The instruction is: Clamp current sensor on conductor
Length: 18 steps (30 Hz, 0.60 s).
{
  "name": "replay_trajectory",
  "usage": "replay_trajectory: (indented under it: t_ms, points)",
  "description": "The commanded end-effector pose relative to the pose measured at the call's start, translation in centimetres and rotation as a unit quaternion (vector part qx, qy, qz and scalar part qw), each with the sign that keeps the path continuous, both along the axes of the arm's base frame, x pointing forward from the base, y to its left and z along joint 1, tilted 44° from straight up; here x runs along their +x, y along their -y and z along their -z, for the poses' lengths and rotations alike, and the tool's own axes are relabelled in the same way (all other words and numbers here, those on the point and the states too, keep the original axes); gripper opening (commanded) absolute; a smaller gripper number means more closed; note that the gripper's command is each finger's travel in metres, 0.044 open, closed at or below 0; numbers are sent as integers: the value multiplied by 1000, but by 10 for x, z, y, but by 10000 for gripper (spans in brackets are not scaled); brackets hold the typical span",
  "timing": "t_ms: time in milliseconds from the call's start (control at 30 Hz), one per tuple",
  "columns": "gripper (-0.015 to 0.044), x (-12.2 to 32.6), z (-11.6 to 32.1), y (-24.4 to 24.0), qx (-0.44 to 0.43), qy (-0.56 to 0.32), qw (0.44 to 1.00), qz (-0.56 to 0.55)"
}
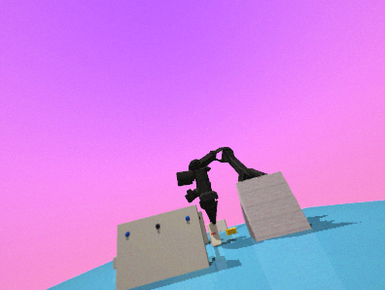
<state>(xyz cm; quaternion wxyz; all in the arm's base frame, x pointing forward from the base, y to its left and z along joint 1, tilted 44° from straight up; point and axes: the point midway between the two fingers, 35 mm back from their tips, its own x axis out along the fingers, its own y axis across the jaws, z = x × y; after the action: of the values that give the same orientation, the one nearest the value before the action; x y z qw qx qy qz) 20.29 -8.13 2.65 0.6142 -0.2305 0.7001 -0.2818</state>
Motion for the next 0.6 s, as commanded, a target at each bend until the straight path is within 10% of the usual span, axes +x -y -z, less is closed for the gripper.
replay_trajectory:
  t_ms: [0, 567]
  points:
    - [236, 0, 0, 0, 0, 0, 1000, 1]
    - [0, 10, -22, -23, 4, 0, 1000, -1]
